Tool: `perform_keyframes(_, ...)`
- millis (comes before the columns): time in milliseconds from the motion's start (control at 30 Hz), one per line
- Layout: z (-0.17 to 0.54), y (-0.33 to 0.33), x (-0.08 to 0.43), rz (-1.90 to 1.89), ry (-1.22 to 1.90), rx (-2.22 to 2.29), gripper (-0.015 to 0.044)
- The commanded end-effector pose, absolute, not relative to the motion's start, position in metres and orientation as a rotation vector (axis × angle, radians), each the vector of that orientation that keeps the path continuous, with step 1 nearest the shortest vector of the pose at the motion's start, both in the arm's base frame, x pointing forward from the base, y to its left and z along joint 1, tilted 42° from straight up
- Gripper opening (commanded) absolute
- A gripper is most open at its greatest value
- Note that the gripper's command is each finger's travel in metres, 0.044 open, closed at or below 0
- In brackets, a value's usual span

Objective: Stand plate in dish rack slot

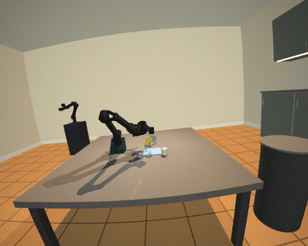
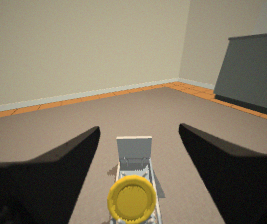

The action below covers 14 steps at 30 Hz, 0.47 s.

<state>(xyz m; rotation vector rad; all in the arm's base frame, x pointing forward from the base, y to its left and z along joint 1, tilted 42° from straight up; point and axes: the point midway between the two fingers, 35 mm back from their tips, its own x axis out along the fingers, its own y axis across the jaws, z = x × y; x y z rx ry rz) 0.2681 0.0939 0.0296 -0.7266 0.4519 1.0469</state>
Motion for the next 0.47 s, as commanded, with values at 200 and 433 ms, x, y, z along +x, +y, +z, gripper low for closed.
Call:
perform_keyframes(200,0.0325,0.1014,0.2683,1.010,0.602,-0.649,0.0400)
perform_keyframes(433,0.0285,0.1051,0.2646,0.937,0.828,-0.556,0.0400)
